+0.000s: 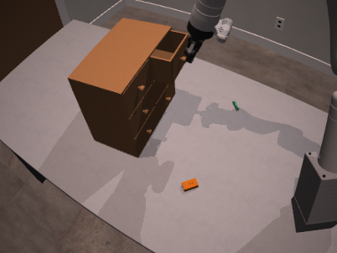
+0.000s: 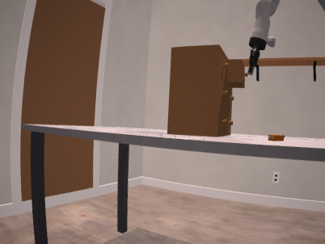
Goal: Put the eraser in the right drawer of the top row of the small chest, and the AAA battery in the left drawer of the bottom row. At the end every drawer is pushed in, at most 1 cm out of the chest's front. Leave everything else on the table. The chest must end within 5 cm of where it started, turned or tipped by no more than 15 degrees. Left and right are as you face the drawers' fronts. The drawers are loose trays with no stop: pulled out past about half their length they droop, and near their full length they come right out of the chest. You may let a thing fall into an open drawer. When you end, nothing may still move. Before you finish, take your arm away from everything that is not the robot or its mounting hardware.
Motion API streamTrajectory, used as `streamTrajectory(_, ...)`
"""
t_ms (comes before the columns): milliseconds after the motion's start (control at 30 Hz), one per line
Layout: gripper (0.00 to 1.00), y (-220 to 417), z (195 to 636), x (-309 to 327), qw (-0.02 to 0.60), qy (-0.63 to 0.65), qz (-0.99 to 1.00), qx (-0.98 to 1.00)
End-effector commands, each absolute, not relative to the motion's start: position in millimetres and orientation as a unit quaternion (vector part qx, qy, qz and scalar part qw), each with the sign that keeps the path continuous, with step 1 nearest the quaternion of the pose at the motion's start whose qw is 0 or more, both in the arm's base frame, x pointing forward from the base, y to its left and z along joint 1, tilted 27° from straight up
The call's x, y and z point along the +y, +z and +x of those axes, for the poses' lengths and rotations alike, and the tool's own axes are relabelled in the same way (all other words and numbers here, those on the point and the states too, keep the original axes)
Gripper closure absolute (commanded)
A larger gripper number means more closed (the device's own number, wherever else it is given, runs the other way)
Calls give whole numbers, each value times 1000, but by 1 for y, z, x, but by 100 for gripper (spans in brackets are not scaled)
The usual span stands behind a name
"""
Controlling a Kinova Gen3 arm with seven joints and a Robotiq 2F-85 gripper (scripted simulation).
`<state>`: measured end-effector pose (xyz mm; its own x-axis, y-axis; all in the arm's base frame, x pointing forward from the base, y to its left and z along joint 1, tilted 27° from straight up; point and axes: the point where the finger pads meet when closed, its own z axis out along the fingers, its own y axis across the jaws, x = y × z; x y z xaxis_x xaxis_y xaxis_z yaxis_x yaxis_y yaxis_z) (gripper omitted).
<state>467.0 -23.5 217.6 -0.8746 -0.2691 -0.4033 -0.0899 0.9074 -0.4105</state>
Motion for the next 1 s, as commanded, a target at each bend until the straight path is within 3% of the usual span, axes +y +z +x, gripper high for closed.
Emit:
streamTrajectory(0, 100, 219, 474, -25, 231, -194, -91, 949)
streamTrajectory(967, 100, 226, 513, -15, 231, -194, -94, 949)
